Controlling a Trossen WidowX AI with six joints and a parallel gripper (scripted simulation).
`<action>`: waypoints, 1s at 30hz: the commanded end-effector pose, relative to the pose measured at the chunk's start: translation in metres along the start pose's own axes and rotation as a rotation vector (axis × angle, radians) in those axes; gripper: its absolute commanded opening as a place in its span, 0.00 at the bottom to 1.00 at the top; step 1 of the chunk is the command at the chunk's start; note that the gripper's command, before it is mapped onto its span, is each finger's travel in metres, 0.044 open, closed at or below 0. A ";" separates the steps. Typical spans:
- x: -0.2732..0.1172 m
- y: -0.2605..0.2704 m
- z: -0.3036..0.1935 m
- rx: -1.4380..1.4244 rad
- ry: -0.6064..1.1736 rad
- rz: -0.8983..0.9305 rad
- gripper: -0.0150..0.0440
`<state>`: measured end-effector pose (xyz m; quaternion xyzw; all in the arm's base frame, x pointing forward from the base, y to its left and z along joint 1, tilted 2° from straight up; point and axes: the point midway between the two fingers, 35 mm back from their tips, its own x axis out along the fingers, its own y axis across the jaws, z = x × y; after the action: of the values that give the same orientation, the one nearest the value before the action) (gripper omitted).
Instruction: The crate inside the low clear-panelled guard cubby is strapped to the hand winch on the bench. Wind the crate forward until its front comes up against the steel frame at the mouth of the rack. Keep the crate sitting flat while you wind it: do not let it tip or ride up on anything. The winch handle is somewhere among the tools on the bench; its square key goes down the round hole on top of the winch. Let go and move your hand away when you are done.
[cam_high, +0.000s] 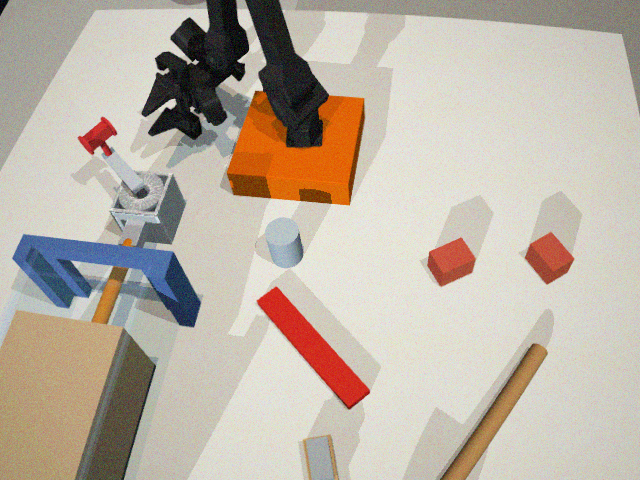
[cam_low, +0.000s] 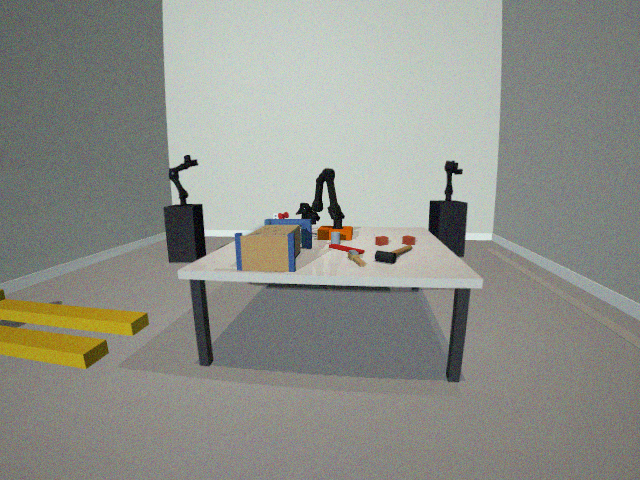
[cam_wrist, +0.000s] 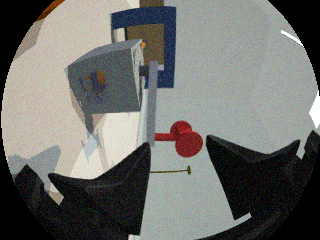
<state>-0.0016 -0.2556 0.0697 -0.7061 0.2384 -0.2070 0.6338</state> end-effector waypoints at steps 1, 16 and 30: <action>-0.001 -0.009 -0.003 -0.010 -0.002 -0.003 0.66; 0.000 -0.100 -0.011 -0.005 0.000 0.000 0.66; 0.000 -0.097 -0.011 -0.006 -0.002 -0.002 0.66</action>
<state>-0.0006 -0.2562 0.1678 -0.7080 0.2374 -0.2063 0.6323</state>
